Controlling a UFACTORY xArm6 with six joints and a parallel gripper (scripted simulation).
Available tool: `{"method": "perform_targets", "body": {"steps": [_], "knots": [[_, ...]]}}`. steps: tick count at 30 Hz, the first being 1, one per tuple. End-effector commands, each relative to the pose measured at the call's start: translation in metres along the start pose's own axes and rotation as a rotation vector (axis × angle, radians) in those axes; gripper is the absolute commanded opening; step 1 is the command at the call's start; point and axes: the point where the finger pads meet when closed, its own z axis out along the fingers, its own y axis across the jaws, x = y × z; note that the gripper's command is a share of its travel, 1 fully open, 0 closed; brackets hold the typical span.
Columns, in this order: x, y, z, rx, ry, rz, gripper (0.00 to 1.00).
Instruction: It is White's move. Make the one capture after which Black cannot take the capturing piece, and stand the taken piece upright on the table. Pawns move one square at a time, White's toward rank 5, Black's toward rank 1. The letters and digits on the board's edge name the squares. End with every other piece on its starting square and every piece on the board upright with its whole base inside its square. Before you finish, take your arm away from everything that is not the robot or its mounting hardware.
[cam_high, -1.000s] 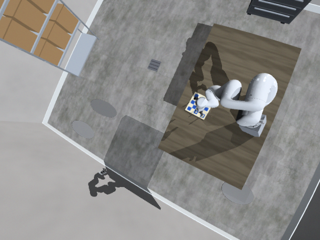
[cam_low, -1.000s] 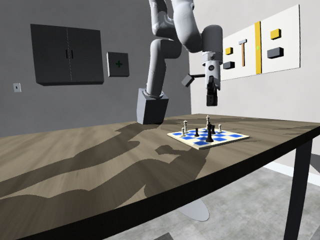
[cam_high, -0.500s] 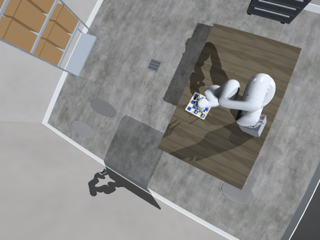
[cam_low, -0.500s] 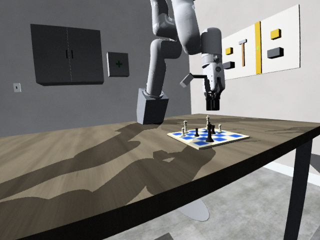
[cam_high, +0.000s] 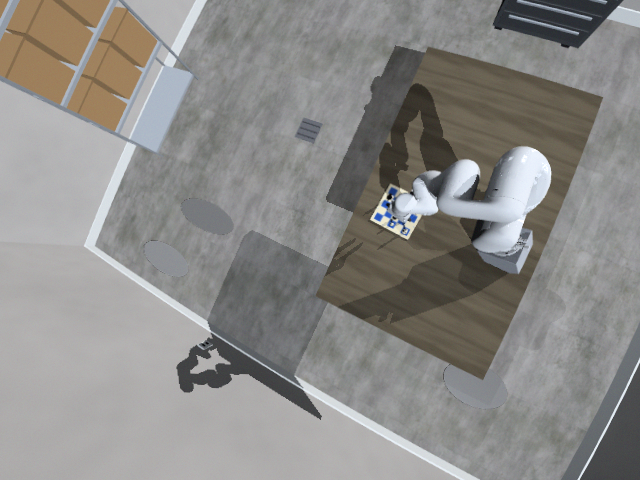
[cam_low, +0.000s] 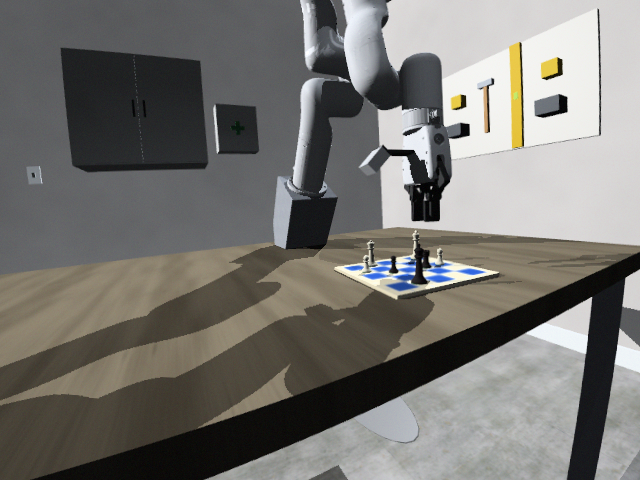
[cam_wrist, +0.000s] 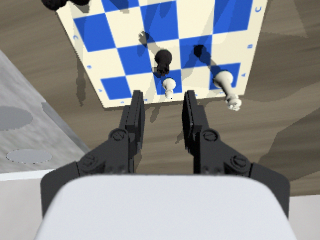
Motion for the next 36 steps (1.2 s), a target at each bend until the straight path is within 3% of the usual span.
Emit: {"method": "perform_targets", "body": {"steps": [1, 17, 36], "knots": [[0.0, -0.001, -0.001, -0.022, -0.017, -0.005, 0.37], [0.0, -0.001, 0.002, -0.022, -0.017, -0.005, 0.37], [0.0, -0.001, 0.027, -0.022, -0.017, -0.005, 0.37]]}}
